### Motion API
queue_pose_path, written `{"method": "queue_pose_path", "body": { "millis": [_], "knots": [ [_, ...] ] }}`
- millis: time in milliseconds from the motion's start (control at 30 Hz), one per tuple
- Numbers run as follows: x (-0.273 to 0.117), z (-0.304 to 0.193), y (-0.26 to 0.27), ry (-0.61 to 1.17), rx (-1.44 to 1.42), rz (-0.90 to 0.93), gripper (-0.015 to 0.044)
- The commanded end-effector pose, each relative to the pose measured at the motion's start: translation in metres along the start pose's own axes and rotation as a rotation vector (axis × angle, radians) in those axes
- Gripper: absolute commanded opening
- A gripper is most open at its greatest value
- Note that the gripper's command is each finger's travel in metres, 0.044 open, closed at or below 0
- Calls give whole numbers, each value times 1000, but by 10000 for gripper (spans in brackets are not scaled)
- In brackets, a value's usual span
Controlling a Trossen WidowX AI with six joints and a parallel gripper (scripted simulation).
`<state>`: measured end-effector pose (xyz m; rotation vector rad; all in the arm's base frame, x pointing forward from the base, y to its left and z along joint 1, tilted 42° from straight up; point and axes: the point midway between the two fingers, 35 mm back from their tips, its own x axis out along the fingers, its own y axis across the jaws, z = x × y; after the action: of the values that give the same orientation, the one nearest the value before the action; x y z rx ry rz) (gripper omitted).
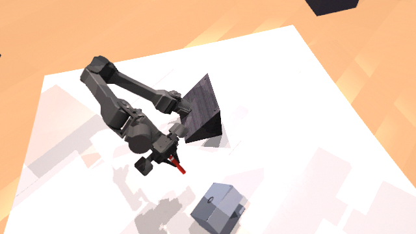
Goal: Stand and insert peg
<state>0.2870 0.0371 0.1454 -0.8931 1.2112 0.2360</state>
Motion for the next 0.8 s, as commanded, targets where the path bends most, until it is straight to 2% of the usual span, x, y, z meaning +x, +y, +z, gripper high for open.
{"method": "queue_pose_path", "body": {
  "millis": [0,533,767],
  "knots": [
    [1,7,1,-44,-27,5,0],
    [-1,35,-5,-206,-105,-10,0],
    [6,40,-5,-217,-110,-12,0]
  ]
}}
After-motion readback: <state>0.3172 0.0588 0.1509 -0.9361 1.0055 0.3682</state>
